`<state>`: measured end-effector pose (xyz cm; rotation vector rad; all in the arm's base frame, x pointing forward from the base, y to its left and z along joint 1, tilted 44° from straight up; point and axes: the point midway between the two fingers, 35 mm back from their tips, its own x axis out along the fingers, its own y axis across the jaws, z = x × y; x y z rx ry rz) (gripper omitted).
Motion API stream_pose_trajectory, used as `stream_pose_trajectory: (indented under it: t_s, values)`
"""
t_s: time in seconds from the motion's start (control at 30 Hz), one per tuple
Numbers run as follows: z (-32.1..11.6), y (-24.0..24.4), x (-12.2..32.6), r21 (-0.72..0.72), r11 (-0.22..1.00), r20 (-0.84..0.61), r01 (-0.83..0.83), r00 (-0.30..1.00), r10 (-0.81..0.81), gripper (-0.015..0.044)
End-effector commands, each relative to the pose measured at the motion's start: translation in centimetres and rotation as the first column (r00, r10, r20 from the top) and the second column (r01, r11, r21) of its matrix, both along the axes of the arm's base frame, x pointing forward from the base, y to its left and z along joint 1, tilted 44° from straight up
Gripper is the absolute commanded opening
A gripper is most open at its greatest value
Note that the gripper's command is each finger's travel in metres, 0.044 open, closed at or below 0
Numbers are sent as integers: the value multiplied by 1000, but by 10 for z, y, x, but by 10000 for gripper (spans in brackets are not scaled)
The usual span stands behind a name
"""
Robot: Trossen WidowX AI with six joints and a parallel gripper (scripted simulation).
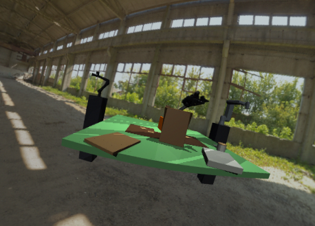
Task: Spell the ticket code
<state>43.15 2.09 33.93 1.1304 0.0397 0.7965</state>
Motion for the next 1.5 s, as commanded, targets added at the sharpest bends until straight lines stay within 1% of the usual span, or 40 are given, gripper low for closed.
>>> stream_pose_trajectory:
  t_s: [0.0,0.03,0.23,0.47,0.67,0.9,1.37,1.43,1.47]
  values:
    - [0,0,-1,-2,1000,-4,4,1000,-4,426]
    - [-1,1,-2,-7,1000,-16,14,1000,-14,440]
    - [-22,13,-32,-112,987,-159,118,978,-135,440]
    - [-80,24,-87,-322,934,-325,153,909,-261,440]
    - [-146,29,-148,-527,847,-434,74,833,-343,440]
    - [-214,28,-212,-691,717,-504,-90,771,-389,440]
    - [-218,28,-216,-699,707,-508,-103,767,-391,440]
    - [-219,26,-216,-722,680,-497,-125,778,-384,440]
    - [-219,24,-217,-748,646,-484,-153,792,-373,440]
